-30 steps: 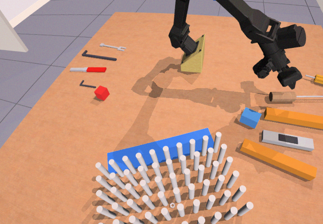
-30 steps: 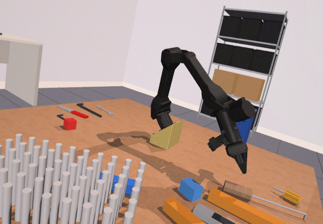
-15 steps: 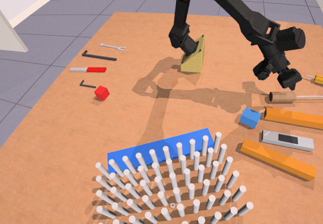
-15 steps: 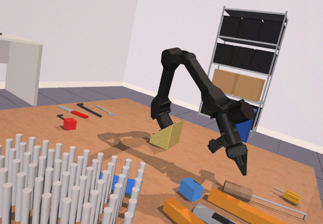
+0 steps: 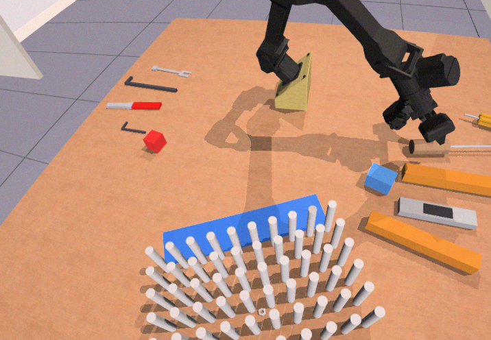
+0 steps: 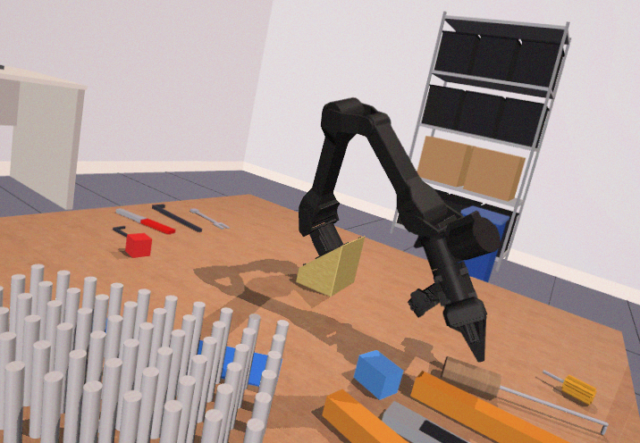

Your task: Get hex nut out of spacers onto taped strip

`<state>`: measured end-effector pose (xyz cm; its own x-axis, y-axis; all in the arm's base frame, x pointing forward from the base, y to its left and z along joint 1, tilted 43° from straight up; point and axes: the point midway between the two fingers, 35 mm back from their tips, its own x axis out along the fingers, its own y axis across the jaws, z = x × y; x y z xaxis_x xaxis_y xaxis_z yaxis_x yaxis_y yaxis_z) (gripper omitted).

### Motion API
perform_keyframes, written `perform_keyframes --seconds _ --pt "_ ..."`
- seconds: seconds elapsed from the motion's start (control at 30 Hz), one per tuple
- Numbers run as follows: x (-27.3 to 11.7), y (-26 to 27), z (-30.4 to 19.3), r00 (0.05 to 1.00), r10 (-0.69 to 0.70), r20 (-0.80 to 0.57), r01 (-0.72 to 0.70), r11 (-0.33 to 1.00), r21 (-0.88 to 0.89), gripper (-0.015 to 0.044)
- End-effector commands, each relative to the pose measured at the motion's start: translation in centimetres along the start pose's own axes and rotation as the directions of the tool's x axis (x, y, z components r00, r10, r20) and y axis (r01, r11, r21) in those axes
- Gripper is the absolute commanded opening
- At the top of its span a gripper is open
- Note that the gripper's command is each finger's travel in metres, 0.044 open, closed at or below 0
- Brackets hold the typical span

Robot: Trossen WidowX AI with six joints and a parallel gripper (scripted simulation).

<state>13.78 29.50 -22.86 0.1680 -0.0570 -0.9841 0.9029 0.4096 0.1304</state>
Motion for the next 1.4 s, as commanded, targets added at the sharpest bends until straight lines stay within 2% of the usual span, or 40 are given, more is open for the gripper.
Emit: perform_keyframes --seconds 0.0,0.67,0.73,1.1,1.3,1.37 --pt "0.7 -0.4 0.7 1.0 -0.004 0.011 0.004 1.0 -0.003 0.028" --pt "3.0 -1.3 2.5 1.0 -0.004 0.012 0.004 1.0 -0.003 0.028" --pt "3.0 -1.3 2.5 1.0 -0.004 0.012 0.004 1.0 -0.003 0.0228" --pt "3.0 -1.3 2.5 1.0 -0.004 0.012 0.004 1.0 -0.003 0.0154" --pt "0.8 0.1 -0.6 0.999 0.01 -0.034 -0.01 1.0 -0.017 0.0" --pt "0.0 0.6 -1.4 1.0 0.008 -0.03 -0.008 1.0 -0.016 0.0"
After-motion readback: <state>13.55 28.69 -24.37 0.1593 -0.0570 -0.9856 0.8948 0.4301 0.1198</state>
